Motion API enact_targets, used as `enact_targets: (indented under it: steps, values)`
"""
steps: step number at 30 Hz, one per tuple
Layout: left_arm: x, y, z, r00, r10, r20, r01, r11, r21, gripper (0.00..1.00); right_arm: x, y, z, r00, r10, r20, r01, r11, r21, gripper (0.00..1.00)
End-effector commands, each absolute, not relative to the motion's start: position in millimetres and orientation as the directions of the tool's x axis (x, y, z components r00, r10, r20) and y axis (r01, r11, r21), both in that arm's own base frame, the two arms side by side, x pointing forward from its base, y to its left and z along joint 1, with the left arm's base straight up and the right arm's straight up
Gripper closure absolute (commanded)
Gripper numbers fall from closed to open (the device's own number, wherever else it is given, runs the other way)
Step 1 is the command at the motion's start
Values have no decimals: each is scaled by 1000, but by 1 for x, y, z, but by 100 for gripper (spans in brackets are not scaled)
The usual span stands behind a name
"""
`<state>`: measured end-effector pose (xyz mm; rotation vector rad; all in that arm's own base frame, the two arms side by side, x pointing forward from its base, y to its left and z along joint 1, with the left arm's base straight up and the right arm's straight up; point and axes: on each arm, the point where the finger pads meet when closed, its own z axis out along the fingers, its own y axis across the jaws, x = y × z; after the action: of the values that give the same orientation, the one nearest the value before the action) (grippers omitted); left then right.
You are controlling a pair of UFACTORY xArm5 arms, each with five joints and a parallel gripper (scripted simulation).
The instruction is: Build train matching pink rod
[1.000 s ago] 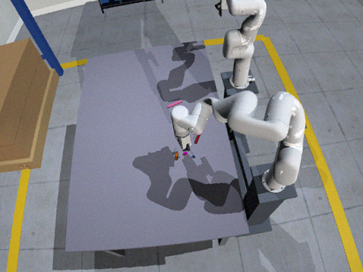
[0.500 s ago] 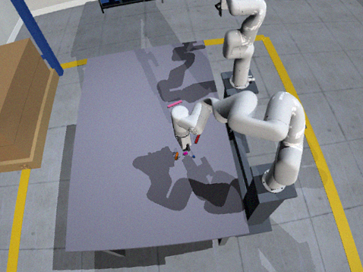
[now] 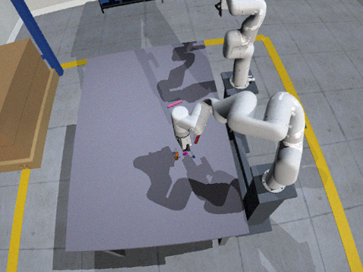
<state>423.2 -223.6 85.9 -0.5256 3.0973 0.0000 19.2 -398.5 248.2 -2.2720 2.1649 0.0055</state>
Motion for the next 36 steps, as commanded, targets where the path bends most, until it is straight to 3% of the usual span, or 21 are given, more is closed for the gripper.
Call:
enact_targets:
  steps: [1,36]
  values:
    - [425,-224,85,-944,-330,-3,-330,944,-4,74,19,-400,250,48,-999,0,-999,-48,0,0]
    - [425,-224,43,-944,-330,-3,-330,944,-4,74,19,-400,250,48,-999,0,-999,-48,0,0]
